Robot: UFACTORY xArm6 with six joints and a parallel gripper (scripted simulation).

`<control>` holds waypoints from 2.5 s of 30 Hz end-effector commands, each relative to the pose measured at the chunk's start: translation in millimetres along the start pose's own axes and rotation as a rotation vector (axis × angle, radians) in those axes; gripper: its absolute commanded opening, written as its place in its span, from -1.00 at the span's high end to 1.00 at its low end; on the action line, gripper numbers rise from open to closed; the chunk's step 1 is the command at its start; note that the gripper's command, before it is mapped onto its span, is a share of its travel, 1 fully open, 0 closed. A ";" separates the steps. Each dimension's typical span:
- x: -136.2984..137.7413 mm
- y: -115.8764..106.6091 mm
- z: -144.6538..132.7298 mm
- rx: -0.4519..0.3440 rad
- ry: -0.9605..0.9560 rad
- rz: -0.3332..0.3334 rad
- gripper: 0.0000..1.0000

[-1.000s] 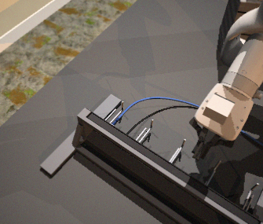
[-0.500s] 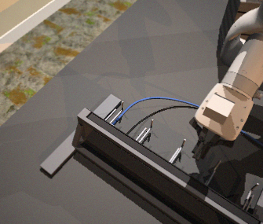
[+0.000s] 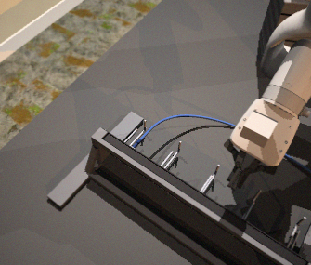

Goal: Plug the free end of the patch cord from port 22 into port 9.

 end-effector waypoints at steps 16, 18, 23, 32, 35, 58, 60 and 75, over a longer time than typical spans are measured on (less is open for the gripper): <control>-0.5 -34.0 1.5 0.003 0.001 0.001 1.00; -0.5 -41.5 1.4 0.003 0.001 0.001 1.00; -0.4 -84.2 1.3 0.003 0.001 0.001 1.00; -0.4 -136.7 1.1 0.003 0.001 0.001 1.00; -0.4 -138.5 1.1 0.003 0.001 0.001 1.00; 45.3 -140.0 8.3 0.003 0.001 0.001 1.00; 55.5 -140.0 9.9 0.003 0.001 0.001 1.00; 97.3 -140.0 16.5 0.003 0.001 0.001 1.00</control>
Point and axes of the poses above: the point where the finger pads meet when closed, its own y axis out along the fingers, its own x axis across the jaws, z = x × y, the point moved 8 cm from there along -y, back along the fingers, and after that the axes turned 9 degrees about y, right-handed, at the moved point
